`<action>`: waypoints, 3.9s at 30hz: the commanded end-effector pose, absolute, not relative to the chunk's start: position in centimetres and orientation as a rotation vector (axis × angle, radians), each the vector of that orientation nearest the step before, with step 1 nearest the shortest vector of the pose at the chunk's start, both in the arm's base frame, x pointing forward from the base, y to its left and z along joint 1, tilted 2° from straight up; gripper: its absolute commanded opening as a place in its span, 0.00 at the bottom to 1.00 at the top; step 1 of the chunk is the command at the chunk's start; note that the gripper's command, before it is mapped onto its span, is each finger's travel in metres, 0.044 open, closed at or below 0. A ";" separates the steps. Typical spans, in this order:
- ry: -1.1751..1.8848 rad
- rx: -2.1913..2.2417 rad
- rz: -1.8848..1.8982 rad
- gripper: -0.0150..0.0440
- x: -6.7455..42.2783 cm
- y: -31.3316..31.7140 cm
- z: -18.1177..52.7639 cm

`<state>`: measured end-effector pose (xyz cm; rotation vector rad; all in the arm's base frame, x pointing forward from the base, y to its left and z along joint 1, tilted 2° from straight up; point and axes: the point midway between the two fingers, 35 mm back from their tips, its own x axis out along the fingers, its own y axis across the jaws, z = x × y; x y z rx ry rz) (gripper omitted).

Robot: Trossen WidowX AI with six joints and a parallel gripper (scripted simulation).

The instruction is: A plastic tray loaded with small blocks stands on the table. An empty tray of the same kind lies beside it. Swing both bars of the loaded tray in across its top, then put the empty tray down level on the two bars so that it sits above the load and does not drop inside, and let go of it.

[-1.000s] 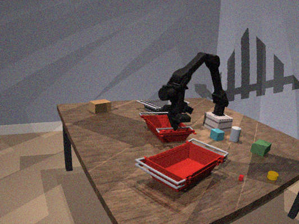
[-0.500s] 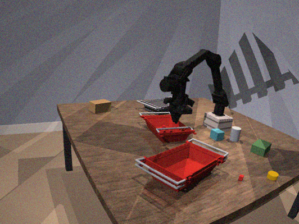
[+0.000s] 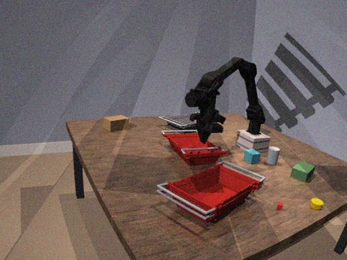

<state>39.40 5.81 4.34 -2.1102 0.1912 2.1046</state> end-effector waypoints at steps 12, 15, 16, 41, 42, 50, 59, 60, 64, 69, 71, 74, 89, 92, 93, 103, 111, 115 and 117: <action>0.188 -2.123 2.087 0.39 40.2 5.8 9.9; 0.186 -2.132 2.075 0.39 40.1 5.7 14.1; 0.186 -2.135 2.071 0.39 39.9 5.6 15.5; 1.489 -0.564 0.562 0.39 37.9 -12.3 8.0; 1.505 -0.503 0.501 0.39 37.6 -12.9 7.7; 1.572 -0.009 0.008 0.39 35.2 -17.4 5.4; 1.569 0.154 -0.157 0.39 34.3 -18.8 4.6; 1.569 0.154 -0.157 0.39 34.3 -18.8 4.6; 1.569 0.154 -0.157 0.39 34.3 -18.8 4.6; 1.569 0.154 -0.157 0.39 34.4 -18.8 3.3; 1.569 0.154 -0.157 0.39 34.4 -18.8 2.3; 1.569 0.154 -0.157 0.39 34.4 -18.8 0.6; 1.569 0.155 -0.155 0.39 34.6 -17.4 1.2; 1.569 0.156 -0.155 0.39 34.7 -16.6 1.7; 1.569 0.156 -0.155 0.39 34.8 -16.3 1.8; 1.569 0.158 -0.153 0.39 35.3 -13.6 1.9; 1.569 0.160 -0.151 0.39 35.8 -11.3 0.2; 1.568 0.160 -0.151 0.39 35.9 -11.5 1.8; 1.568 0.160 -0.151 0.39 36.0 -11.6 3.1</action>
